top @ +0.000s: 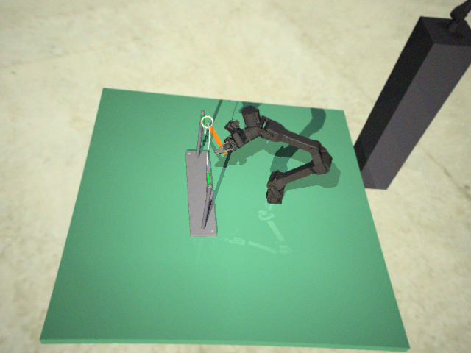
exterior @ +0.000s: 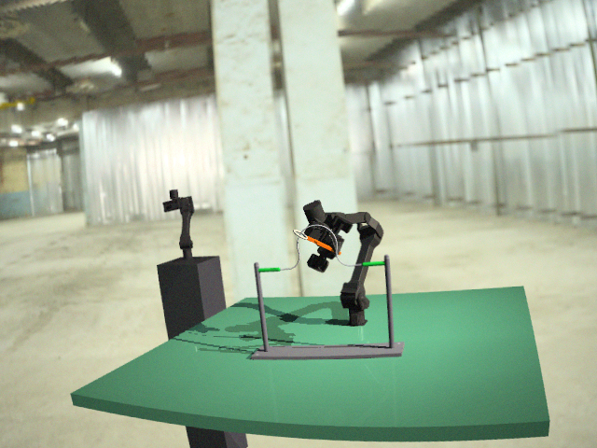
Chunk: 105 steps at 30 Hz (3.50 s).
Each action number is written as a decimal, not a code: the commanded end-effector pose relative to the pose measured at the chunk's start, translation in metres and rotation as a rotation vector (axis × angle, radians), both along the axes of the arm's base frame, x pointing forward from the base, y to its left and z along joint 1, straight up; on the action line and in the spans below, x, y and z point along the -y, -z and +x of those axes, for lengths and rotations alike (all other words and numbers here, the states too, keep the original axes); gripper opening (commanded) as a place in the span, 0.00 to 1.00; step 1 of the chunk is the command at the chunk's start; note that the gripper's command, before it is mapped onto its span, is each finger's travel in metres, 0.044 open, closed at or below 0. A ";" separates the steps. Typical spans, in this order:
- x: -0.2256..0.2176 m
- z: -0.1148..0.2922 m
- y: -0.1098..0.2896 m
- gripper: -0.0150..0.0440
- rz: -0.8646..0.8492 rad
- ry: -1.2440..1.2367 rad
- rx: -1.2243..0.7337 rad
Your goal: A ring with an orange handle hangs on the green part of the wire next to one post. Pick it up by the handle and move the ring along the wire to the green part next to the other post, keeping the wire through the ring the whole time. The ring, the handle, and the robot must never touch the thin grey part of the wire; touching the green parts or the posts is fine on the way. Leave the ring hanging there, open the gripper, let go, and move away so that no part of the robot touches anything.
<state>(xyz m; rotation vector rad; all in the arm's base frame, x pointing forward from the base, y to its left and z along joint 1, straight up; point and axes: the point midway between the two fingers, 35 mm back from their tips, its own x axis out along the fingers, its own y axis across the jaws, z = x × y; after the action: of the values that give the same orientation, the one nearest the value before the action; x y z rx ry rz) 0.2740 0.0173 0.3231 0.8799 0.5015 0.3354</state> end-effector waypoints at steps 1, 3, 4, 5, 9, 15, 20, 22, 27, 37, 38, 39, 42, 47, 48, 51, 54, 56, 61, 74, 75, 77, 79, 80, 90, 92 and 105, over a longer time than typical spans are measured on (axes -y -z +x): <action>0.002 0.001 0.002 0.00 -0.076 0.004 0.006; 0.004 0.001 0.003 0.00 -0.110 0.005 0.008; 0.004 0.001 0.004 0.00 -0.127 0.005 0.010; 0.005 0.001 0.005 0.00 -0.143 0.006 0.011; 0.007 0.001 0.007 0.00 -0.211 0.008 0.016; 0.010 0.001 0.009 0.00 -0.311 0.011 0.024; 0.013 0.002 0.011 0.00 -0.395 0.014 0.031; 0.015 0.002 0.012 0.00 -0.429 0.015 0.034; 0.018 0.002 0.014 0.00 -0.513 0.018 0.041; 0.025 0.003 0.016 0.00 -0.681 0.023 0.055; 0.026 0.003 0.016 0.00 -0.698 0.024 0.057; 0.027 0.003 0.017 0.00 -0.715 0.025 0.058; 0.029 0.003 0.017 0.00 -0.765 0.026 0.063; 0.033 0.003 0.017 0.00 -0.849 0.029 0.070; 0.033 0.003 0.017 0.00 -0.866 0.030 0.072; 0.036 0.004 0.018 0.00 -0.916 0.031 0.076; 0.038 0.004 0.018 0.00 -0.966 0.033 0.081; 0.040 0.004 0.017 0.00 -1.000 0.034 0.084; 0.043 0.004 0.017 0.00 -1.084 0.037 0.092; 0.053 0.005 0.014 0.00 -1.302 0.043 0.114; 0.054 0.005 0.014 0.00 -1.318 0.043 0.115; 0.055 0.005 0.013 0.00 -1.352 0.044 0.119; 0.056 0.005 0.013 0.00 -1.385 0.045 0.122; 0.057 0.005 0.012 0.00 -1.402 0.045 0.124; 0.063 0.006 0.008 0.00 -1.570 0.049 0.141; 0.065 0.006 0.007 0.00 -1.603 0.049 0.144; 0.072 0.006 0.000 0.00 -1.820 0.052 0.166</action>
<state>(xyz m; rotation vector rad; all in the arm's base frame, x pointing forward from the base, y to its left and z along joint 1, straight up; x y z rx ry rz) 0.2805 -0.0522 0.3224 -0.8396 0.4198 -0.1502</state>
